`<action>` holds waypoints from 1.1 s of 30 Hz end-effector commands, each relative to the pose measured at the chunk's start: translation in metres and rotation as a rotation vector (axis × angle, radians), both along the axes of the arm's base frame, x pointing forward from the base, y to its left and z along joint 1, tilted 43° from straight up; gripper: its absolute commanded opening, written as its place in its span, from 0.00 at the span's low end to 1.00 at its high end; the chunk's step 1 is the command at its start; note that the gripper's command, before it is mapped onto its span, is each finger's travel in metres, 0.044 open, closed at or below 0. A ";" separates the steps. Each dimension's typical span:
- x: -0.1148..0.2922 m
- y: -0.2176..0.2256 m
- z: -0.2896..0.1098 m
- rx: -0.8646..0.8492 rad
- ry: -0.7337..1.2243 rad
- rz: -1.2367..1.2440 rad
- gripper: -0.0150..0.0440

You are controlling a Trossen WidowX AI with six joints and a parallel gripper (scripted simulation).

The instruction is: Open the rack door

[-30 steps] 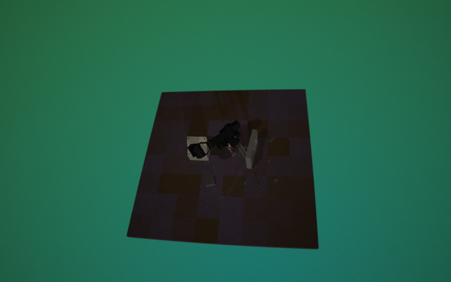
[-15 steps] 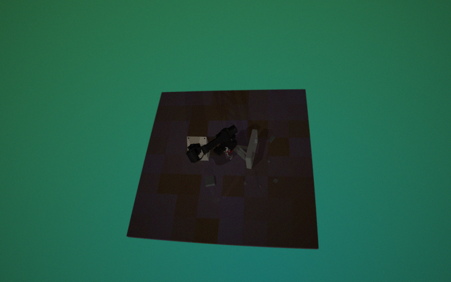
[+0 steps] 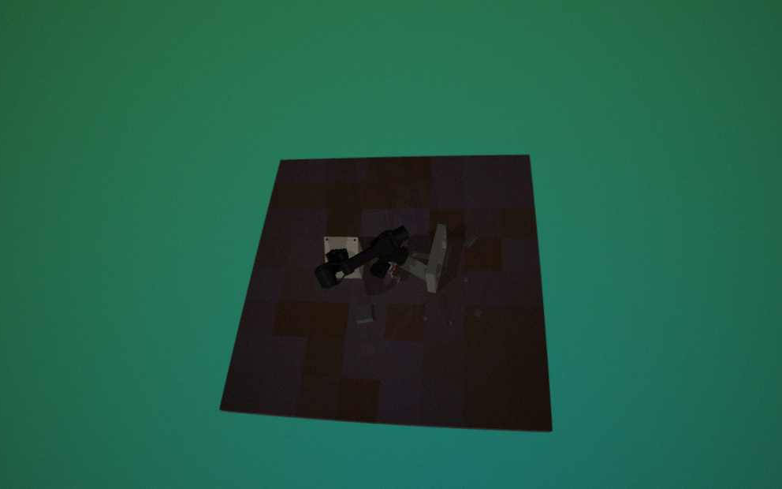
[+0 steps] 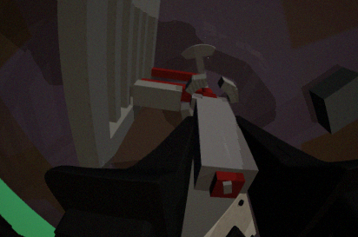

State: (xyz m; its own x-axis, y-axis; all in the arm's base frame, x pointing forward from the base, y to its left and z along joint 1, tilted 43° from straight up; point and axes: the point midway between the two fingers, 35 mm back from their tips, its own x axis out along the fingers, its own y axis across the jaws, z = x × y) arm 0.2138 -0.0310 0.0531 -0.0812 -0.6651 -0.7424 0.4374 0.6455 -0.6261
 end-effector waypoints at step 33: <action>-0.007 -0.042 0.039 0.022 0.238 0.270 0.27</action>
